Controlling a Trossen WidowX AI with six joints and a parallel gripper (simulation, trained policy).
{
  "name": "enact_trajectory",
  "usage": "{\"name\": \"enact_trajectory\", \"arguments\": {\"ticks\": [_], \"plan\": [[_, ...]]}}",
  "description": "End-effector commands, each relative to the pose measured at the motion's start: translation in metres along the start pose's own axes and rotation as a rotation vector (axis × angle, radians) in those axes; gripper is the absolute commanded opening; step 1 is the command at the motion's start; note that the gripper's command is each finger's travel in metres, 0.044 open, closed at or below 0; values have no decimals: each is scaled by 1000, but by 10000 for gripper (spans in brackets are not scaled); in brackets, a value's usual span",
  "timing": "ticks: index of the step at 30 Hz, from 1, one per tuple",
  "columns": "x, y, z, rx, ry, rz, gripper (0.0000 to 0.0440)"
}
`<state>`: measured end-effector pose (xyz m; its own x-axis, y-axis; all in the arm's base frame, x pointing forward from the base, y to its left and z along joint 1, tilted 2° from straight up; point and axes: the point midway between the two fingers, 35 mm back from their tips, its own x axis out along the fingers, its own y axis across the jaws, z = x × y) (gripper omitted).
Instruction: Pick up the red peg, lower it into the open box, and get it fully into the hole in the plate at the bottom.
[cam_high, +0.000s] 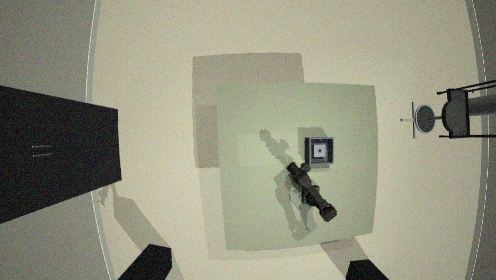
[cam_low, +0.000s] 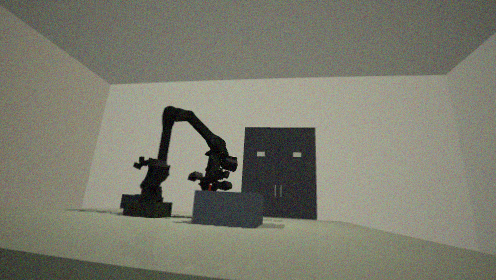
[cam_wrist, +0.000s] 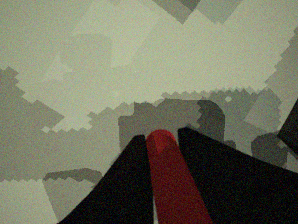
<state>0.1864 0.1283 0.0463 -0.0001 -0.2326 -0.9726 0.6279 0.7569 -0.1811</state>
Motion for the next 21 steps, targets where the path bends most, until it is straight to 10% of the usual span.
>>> {"name": "enact_trajectory", "arguments": {"ticks": [1,21], "plan": [[-15,1,10,13,-22,22,0],[-52,-2,95,242,-118,64,0]]}}
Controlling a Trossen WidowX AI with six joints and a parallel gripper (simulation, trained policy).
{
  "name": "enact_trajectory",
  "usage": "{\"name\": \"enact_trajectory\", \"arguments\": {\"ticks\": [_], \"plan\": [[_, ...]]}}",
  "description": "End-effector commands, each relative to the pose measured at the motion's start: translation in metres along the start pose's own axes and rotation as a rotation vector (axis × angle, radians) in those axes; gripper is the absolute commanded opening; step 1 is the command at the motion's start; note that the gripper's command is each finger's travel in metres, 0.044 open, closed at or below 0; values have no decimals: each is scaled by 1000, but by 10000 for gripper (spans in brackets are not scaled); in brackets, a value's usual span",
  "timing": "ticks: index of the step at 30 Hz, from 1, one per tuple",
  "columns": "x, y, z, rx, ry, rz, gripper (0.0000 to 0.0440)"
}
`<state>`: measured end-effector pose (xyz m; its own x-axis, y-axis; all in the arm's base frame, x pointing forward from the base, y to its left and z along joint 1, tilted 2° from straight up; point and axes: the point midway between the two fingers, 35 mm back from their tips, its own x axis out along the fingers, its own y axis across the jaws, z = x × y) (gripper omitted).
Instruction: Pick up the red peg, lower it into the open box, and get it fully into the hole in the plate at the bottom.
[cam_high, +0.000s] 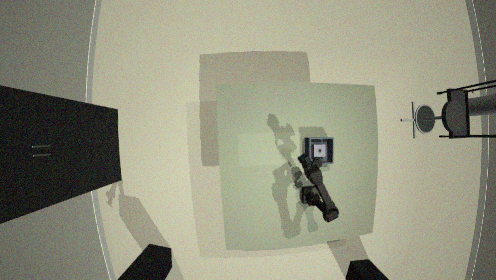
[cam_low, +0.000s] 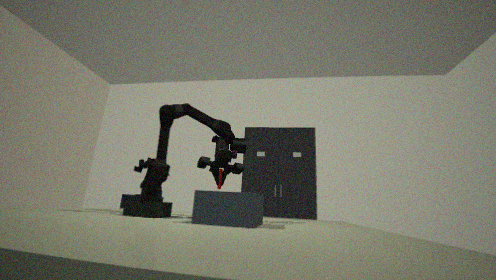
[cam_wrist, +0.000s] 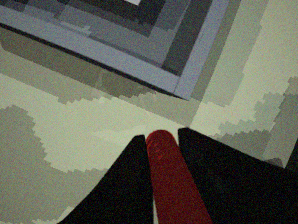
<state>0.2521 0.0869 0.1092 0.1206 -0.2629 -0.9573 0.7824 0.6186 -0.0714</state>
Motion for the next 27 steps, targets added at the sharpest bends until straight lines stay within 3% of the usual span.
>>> {"name": "enact_trajectory", "arguments": {"ticks": [1,14,27], "plan": [[1,3,15,25,-13,1,0],[24,6,78,95,-38,4,0],[61,7,125,50,-2,22,0]]}}
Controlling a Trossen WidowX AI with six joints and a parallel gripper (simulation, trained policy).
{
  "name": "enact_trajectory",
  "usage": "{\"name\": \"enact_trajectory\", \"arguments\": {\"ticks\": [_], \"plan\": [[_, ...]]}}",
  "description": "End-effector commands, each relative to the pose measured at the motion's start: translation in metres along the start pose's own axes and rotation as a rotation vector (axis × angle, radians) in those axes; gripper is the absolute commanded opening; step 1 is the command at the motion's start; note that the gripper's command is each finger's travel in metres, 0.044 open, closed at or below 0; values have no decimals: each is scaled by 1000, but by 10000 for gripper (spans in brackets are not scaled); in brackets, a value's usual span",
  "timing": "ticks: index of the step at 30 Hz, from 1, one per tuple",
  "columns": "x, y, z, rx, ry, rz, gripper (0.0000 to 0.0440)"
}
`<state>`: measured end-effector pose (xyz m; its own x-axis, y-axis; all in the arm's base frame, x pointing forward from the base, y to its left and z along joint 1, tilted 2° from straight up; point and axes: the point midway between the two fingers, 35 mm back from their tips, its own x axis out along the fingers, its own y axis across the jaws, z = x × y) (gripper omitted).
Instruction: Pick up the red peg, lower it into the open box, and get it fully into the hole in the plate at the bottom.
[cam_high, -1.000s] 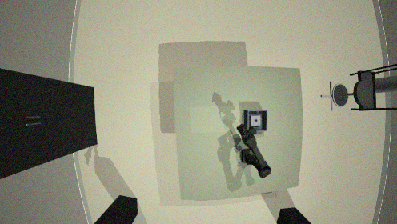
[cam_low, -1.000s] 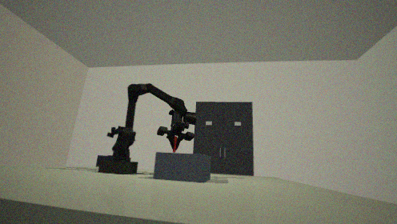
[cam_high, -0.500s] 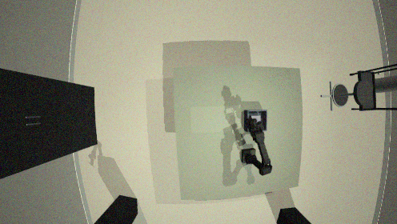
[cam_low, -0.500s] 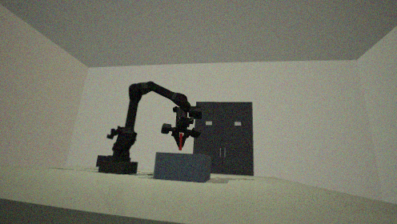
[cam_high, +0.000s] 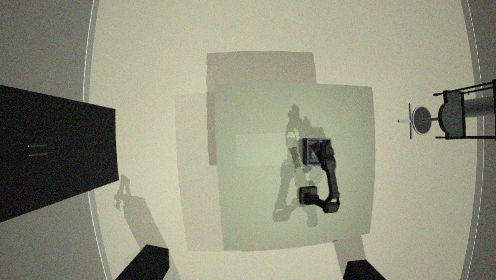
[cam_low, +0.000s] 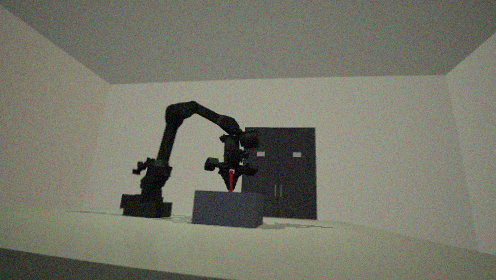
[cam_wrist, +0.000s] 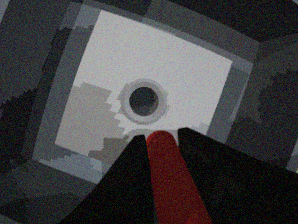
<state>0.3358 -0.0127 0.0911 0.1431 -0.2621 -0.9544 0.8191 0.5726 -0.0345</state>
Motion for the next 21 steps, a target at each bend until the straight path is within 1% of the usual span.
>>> {"name": "enact_trajectory", "arguments": {"ticks": [1,6,8,10,14,15,16,21], "plan": [[10,2,6,-24,16,5,0],[28,3,10,-69,45,15,0],[35,3,10,-89,62,15,14],[41,2,8,-107,81,14,51],[52,3,8,-121,114,13,144],[53,3,11,-133,113,16,146],[53,5,15,-139,113,22,156],[50,15,27,-141,135,52,284]]}}
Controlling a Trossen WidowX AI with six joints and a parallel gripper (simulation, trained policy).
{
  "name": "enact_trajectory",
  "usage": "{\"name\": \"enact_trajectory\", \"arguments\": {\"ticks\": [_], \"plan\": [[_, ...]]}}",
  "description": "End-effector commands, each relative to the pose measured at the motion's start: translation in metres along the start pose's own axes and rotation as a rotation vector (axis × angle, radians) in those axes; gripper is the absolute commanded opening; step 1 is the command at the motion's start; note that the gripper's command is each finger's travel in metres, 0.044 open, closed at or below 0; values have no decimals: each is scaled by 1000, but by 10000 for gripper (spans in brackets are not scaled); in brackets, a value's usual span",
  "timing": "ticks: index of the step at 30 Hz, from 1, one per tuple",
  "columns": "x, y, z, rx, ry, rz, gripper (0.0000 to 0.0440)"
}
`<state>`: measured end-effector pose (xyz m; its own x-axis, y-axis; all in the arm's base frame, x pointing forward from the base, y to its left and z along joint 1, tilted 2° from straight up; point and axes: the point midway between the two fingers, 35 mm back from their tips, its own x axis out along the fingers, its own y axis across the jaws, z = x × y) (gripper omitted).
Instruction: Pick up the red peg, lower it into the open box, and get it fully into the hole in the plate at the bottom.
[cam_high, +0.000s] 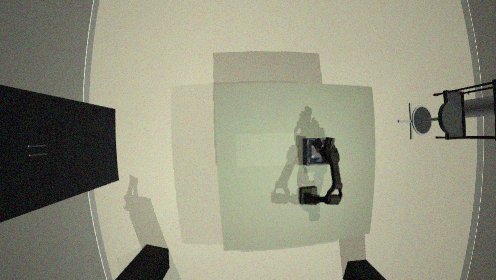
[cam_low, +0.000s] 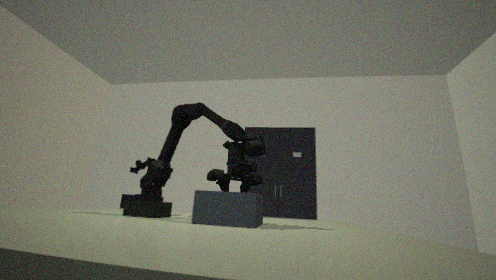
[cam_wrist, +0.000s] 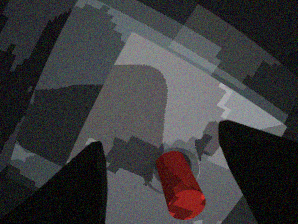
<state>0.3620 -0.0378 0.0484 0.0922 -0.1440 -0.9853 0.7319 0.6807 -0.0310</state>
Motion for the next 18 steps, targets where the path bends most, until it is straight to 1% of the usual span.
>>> {"name": "enact_trajectory", "arguments": {"ticks": [1,6,18], "plan": [[-4,8,9,-8,11,24,310],[-11,22,22,-15,35,62,440],[-34,65,47,-51,47,195,440]]}}
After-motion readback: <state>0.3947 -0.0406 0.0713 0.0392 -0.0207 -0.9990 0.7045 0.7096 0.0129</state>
